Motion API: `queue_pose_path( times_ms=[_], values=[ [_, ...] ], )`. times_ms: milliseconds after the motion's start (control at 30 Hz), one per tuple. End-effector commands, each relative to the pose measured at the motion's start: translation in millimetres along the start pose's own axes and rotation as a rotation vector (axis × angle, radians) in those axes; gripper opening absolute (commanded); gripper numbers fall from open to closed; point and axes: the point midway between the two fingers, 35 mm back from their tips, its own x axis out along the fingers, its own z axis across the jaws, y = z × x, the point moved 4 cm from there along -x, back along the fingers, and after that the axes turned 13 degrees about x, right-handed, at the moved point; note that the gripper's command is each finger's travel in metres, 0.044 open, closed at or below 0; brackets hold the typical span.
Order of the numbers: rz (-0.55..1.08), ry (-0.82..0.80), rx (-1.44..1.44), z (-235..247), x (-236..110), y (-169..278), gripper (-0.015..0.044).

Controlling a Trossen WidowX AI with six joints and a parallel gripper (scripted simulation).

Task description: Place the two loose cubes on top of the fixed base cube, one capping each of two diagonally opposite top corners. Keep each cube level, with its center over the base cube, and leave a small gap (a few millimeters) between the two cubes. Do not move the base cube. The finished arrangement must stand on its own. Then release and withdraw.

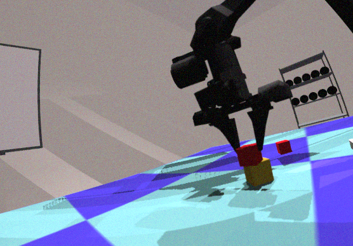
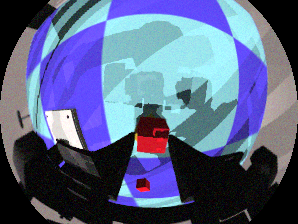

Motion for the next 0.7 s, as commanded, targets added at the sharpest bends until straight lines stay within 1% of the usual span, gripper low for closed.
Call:
queue_pose_path(
  times_ms=[0, 433, 533, 600, 667],
  values=[
    [-0.001, -0.001, 0.001, 0, -6, 0, 0.0205],
    [0.000, 0.000, 0.000, 0, -29, 0, 0.0205],
    [0.000, 0.000, 0.000, 0, -30, 0, 0.0205],
    [0.003, -0.003, 0.025, -2, -28, 5, 0.0258],
    [0.004, -0.002, 0.094, -10, -31, 18, 0.0265]
  ],
)
